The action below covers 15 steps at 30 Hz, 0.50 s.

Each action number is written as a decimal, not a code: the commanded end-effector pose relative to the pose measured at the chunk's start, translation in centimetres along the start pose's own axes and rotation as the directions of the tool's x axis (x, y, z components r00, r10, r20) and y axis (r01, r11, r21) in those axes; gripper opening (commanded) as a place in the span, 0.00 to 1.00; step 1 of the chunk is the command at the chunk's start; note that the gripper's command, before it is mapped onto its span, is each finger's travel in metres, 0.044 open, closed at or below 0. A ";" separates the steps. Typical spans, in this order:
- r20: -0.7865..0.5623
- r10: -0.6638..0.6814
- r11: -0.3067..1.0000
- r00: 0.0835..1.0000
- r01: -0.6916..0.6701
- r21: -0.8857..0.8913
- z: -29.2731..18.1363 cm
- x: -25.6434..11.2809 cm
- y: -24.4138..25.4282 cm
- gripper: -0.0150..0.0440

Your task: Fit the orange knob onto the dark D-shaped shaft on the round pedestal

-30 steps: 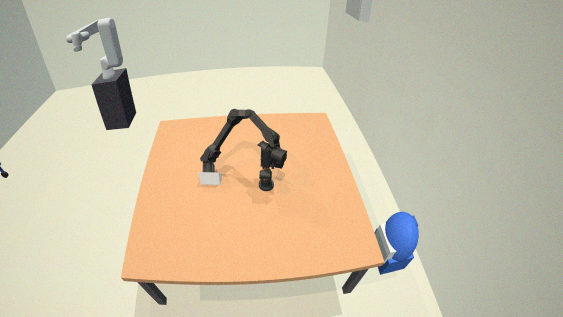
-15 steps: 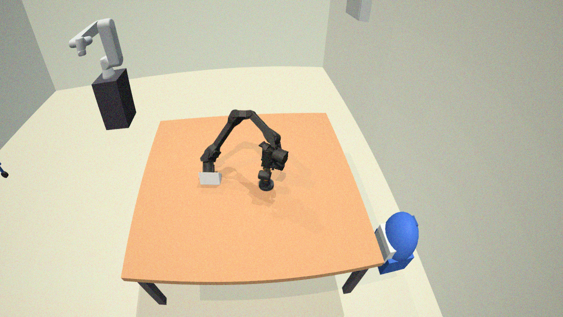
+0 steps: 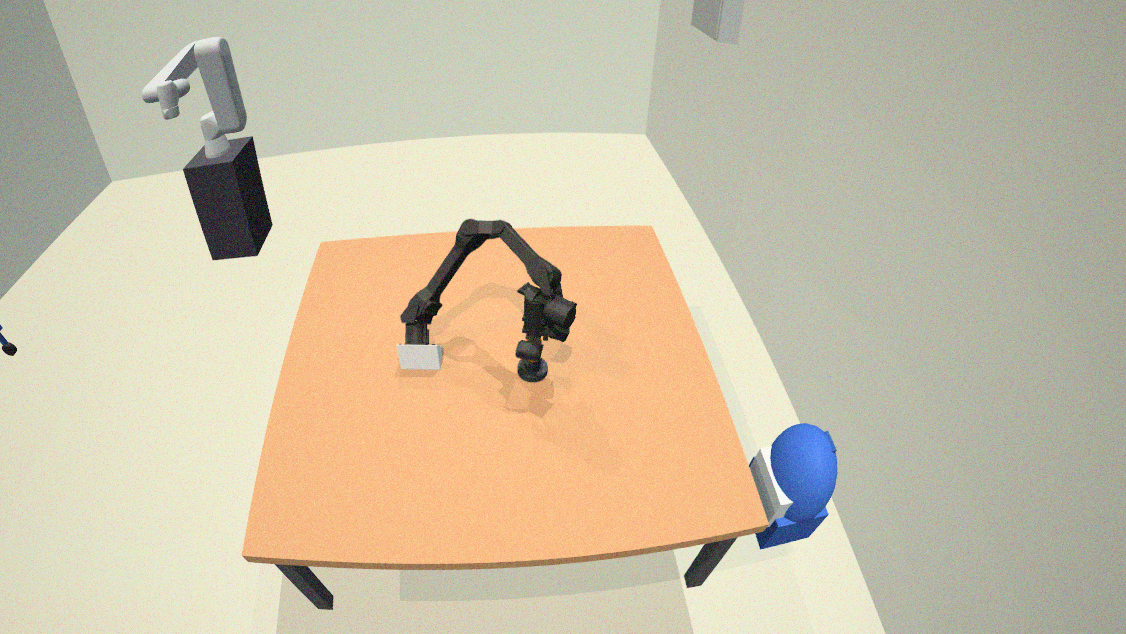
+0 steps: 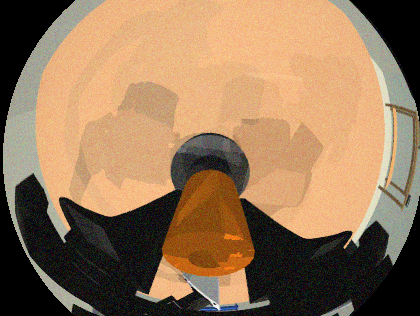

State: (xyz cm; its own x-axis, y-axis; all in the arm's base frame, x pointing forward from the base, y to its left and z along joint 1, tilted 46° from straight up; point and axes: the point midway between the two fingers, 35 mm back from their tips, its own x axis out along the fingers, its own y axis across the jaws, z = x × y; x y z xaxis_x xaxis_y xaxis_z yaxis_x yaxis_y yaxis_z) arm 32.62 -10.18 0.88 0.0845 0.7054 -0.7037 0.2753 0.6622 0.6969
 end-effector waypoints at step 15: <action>0.006 0.001 0.978 1.000 -0.002 0.206 -0.7 -0.2 0.3 0.25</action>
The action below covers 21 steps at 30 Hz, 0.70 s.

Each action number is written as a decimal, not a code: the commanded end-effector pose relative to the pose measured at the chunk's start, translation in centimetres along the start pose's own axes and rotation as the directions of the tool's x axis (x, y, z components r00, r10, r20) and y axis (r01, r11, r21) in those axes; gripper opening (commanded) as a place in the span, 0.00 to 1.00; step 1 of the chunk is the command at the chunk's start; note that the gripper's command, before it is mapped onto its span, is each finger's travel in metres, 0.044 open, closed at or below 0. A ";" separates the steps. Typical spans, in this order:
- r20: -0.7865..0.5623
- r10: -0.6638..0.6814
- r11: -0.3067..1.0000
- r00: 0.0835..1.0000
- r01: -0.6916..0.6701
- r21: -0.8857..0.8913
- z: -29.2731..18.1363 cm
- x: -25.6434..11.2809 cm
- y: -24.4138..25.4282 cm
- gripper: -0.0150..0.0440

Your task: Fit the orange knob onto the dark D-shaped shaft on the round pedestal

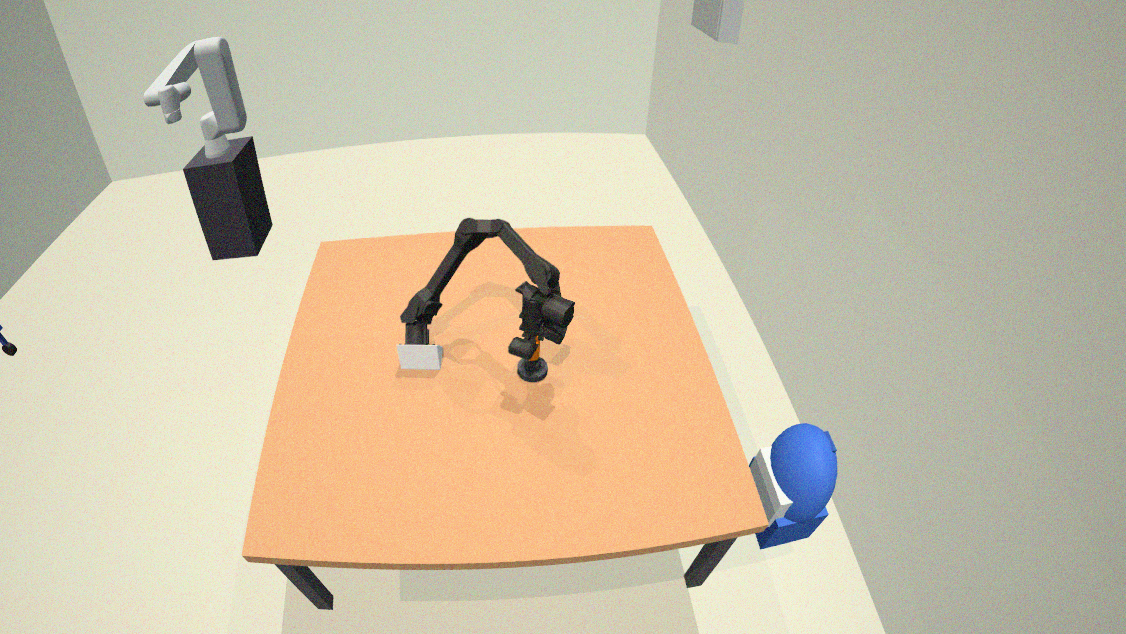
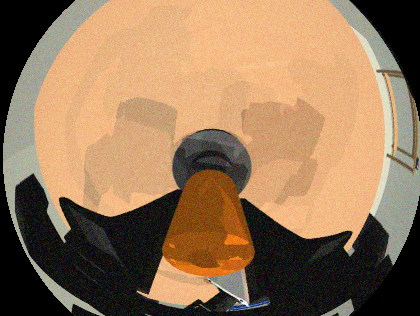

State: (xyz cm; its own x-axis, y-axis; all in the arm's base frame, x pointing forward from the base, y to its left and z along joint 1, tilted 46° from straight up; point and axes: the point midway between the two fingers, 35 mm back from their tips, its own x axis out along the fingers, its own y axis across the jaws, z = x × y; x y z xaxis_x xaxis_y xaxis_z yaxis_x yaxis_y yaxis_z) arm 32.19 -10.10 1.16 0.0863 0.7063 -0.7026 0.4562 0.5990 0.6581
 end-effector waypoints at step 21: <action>0.005 0.000 1.000 1.000 0.000 0.021 0.2 -0.2 0.1 0.25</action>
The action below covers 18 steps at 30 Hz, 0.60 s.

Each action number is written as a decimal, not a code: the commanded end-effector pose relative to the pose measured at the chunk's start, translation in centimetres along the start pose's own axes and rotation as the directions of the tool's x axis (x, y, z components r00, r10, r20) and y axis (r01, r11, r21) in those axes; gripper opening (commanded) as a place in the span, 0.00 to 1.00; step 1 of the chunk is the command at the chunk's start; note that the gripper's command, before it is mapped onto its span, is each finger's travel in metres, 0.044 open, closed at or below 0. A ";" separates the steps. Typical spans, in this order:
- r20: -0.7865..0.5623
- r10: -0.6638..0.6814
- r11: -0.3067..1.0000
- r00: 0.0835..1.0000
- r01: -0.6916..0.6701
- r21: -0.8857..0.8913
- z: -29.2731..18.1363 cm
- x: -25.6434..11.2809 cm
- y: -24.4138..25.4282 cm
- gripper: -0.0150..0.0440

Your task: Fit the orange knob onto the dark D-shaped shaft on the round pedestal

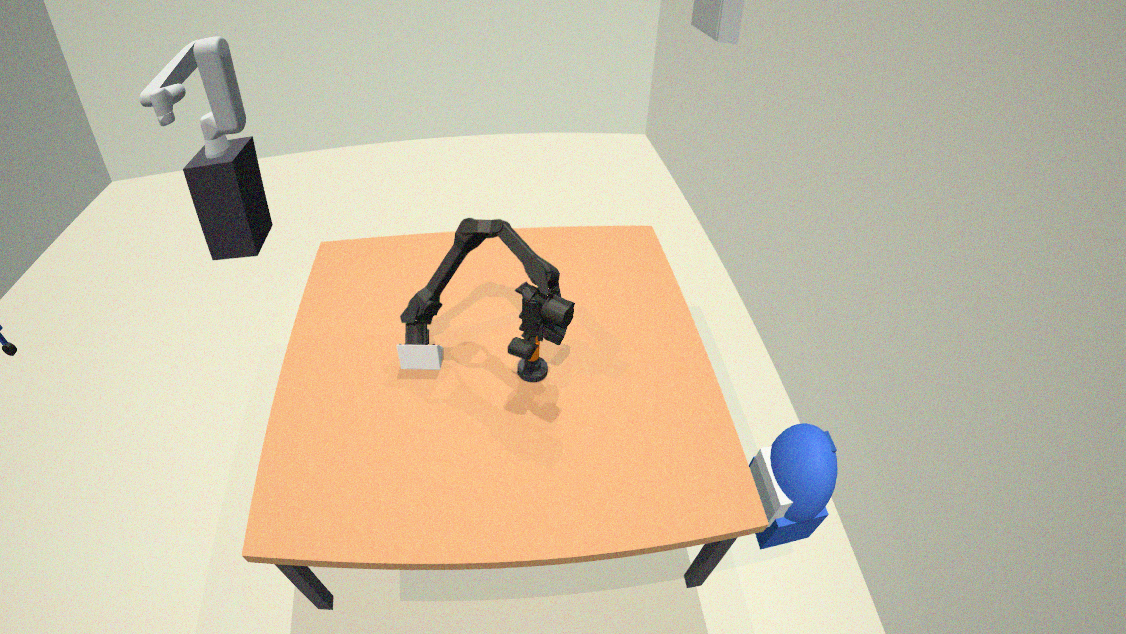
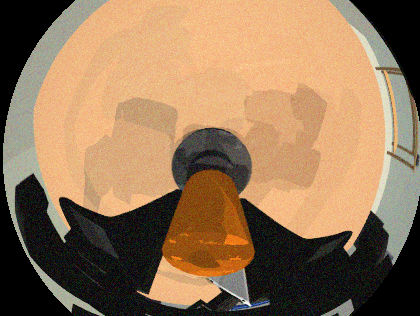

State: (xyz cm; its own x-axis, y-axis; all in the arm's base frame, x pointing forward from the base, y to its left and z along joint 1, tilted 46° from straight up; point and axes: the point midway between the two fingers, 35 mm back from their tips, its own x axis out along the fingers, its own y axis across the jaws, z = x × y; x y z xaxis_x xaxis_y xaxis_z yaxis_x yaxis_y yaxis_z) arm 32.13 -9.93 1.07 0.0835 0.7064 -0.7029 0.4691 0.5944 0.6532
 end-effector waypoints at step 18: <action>0.008 0.001 0.979 1.000 -0.003 0.205 0.8 0.1 0.0 0.25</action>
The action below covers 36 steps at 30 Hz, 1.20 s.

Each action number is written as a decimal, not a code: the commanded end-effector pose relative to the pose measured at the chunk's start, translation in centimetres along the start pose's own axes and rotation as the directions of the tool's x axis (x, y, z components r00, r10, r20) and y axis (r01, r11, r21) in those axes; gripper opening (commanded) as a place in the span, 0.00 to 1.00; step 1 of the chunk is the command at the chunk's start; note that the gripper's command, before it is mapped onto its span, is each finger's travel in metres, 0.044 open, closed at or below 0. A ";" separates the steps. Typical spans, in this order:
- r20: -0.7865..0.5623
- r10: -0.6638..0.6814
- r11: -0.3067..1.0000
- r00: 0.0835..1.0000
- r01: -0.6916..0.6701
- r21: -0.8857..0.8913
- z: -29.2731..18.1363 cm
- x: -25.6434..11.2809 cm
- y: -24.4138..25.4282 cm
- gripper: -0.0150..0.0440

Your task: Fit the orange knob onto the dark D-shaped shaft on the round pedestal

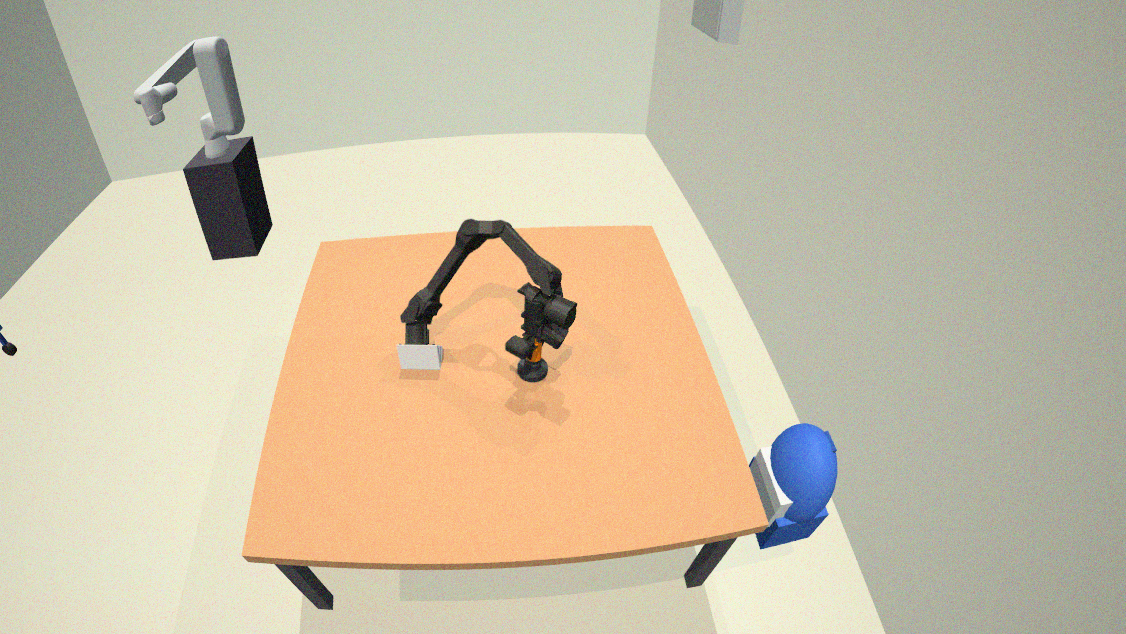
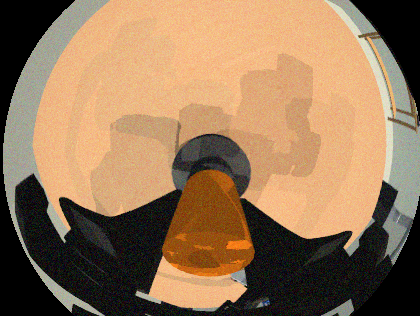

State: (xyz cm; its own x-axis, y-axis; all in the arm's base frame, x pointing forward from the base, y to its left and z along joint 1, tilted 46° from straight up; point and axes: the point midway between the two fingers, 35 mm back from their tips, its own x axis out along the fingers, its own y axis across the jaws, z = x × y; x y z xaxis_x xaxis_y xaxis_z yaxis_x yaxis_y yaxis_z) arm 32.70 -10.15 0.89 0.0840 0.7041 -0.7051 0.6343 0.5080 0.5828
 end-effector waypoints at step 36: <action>0.005 0.005 0.977 1.000 -0.006 0.215 -0.7 -0.4 -0.1 0.25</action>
State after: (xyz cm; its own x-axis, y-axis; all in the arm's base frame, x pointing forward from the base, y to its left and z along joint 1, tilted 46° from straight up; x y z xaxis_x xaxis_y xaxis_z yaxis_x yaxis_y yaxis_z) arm 32.08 -10.09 1.27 0.0884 0.7057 -0.7030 0.7557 0.4123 0.5088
